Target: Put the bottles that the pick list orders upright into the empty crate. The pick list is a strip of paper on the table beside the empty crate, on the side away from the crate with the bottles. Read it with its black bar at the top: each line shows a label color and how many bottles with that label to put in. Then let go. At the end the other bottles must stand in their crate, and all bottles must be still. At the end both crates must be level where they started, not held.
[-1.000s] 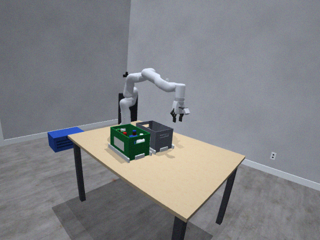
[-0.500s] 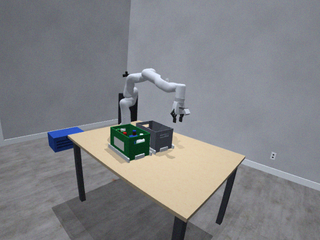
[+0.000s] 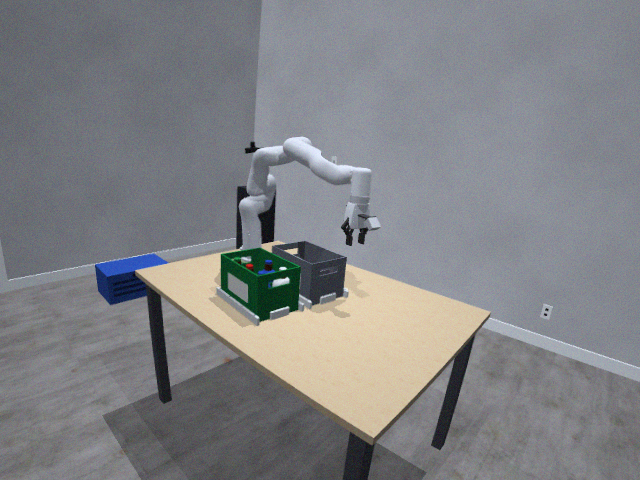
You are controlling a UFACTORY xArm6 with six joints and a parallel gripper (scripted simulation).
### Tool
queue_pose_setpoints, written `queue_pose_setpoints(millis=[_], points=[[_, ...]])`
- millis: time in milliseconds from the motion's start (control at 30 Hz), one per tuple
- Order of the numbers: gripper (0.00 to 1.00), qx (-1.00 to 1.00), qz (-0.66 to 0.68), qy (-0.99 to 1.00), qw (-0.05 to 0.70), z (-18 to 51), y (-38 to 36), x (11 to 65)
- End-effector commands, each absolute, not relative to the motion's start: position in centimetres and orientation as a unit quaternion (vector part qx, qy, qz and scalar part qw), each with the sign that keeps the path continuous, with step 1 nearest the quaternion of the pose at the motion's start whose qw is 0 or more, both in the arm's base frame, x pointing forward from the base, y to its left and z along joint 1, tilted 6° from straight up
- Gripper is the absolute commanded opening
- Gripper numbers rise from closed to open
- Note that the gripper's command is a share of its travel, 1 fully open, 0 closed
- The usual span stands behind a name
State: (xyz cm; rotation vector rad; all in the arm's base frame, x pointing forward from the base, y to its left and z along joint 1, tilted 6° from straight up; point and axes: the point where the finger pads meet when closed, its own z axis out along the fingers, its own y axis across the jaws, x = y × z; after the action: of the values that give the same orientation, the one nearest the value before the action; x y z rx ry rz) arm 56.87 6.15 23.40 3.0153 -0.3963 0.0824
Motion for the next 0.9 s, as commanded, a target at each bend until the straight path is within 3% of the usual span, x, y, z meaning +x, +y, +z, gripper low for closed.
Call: queue_pose_setpoints(millis=[0,867], points=[[0.65,0.99,0.03,-0.13,0.049,23.6,6.2,57.0],[0.65,0.995,0.027,-0.08,0.05,24.1,4.8,56.5]])
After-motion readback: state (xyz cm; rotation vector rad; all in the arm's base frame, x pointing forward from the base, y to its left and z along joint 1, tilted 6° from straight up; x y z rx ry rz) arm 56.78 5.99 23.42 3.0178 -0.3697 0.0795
